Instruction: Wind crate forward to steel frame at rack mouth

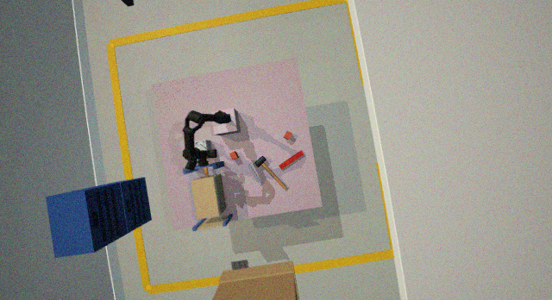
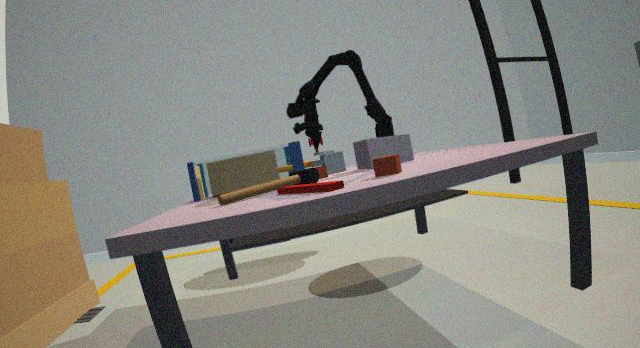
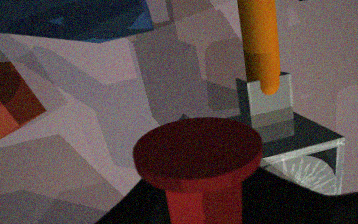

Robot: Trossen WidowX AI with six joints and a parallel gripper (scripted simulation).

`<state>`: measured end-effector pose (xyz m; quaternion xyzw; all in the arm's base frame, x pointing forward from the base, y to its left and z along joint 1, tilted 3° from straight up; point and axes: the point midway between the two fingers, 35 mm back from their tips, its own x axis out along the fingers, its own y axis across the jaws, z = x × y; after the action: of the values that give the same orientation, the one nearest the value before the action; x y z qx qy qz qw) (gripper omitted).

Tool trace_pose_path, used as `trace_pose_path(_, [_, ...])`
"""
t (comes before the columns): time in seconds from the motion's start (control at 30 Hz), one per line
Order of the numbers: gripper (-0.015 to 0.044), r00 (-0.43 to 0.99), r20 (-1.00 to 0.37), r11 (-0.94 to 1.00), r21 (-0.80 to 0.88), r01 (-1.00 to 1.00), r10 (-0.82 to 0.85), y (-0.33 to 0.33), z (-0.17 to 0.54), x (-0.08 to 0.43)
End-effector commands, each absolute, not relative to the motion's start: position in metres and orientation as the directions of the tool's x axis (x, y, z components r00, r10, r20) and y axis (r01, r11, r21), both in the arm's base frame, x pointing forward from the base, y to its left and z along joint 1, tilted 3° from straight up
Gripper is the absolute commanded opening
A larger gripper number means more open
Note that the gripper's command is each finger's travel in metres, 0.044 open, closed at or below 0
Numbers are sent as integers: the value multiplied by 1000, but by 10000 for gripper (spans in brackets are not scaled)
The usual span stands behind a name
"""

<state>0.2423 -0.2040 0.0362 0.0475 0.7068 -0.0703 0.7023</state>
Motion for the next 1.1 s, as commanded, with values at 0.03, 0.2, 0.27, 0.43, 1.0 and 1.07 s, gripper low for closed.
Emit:
trace_pose_path(0.03, [0,-31,-999,985,-10,171,-5,-192,34,231])
trace_pose_path(0.2, [0,-32,-999,985,-10,171,-5,-188,34,226])
trace_pose_path(0.27, [0,-32,-999,985,-10,171,-5,-187,34,224])
trace_pose_path(0.43, [0,-32,-999,985,-10,171,-4,-183,34,219])
trace_pose_path(1.0, [0,-34,-999,985,-9,171,-4,-173,34,200])
trace_pose_path(1.07, [0,-34,-999,985,-9,171,-4,-172,34,198])
